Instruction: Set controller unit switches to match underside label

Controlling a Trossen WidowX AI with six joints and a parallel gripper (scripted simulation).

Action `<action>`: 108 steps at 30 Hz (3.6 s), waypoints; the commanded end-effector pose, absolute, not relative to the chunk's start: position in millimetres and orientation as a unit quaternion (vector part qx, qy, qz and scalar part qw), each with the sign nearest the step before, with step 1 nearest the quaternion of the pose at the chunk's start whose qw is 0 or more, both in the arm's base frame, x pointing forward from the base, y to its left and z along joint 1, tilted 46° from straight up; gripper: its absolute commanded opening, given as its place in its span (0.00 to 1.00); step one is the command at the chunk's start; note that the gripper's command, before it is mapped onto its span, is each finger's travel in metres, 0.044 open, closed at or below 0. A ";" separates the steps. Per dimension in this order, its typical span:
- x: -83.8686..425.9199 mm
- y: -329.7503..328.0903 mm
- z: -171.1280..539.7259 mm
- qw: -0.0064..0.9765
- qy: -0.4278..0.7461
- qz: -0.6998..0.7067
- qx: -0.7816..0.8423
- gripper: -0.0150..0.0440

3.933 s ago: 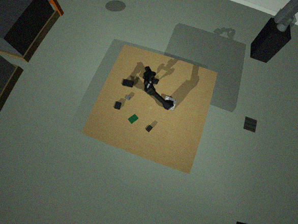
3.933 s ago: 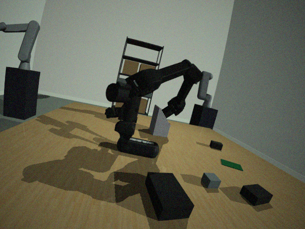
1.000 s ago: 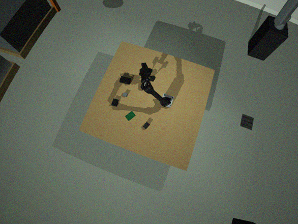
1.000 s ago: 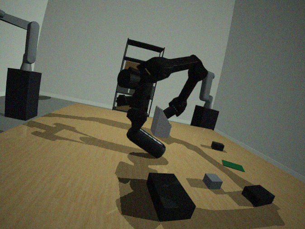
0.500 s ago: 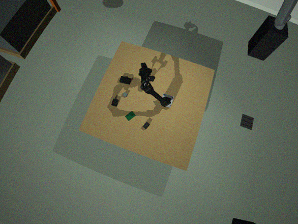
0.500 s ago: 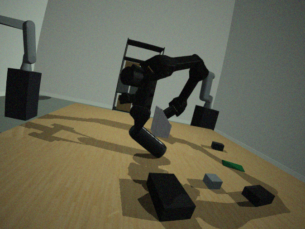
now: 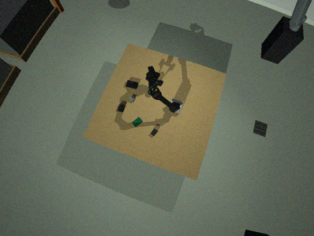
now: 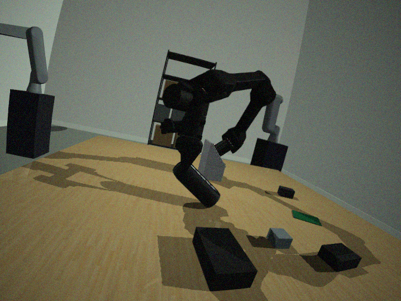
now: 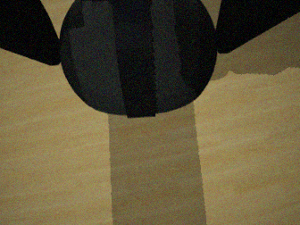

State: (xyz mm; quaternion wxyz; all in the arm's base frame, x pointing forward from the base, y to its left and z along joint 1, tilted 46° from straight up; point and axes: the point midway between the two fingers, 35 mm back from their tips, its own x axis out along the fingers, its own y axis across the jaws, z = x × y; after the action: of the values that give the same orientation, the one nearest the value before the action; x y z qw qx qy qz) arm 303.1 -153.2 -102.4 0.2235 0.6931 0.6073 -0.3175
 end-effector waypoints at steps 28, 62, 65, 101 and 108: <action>305.8 -149.8 -75.0 0.225 0.608 -0.315 0.693 0.82; 309.1 -141.1 -49.2 0.224 0.608 -0.315 0.693 0.82; 309.4 -140.1 -47.0 0.224 0.608 -0.315 0.693 0.82; 313.8 -124.8 -22.4 0.223 0.609 -0.314 0.693 0.82; 314.7 -121.0 -17.6 0.223 0.609 -0.314 0.693 0.82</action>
State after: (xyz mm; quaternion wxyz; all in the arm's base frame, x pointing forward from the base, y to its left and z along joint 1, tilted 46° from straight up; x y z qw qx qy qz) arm 313.4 -128.4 -20.5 0.2307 0.6911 0.6068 -0.3179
